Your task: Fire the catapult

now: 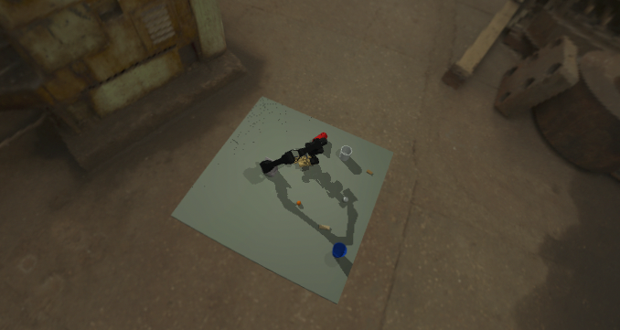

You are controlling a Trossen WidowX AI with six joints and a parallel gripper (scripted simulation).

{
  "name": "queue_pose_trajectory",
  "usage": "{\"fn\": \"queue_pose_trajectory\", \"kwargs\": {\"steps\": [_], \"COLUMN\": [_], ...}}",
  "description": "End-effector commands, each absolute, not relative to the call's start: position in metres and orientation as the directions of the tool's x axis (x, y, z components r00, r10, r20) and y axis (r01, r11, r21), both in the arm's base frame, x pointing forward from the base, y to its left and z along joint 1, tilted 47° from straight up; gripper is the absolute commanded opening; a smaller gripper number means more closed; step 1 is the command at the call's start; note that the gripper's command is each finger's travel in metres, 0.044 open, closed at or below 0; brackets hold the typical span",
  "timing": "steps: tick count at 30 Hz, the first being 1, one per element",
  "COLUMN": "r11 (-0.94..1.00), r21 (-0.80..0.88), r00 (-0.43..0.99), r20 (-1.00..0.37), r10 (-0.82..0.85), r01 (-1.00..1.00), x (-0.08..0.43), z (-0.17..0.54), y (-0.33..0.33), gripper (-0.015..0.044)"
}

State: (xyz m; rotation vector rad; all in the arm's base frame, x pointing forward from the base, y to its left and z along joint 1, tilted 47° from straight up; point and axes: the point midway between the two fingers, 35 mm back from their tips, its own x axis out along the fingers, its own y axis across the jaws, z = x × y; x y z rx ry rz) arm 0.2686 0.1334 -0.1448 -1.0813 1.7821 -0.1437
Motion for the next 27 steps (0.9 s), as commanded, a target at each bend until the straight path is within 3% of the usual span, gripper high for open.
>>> {"fn": "queue_pose_trajectory", "kwargs": {"steps": [1, 27], "r11": [0.604, 0.604], "r21": [-0.542, -0.543], "r00": [-0.084, -0.083], "r20": [-0.7, -0.7], "r10": [-0.709, -0.71], "r01": [-0.584, -0.583], "x": [0.271, 0.27], "z": [-0.143, -0.171], "y": [0.142, 0.113], "gripper": [0.0, 0.0]}}
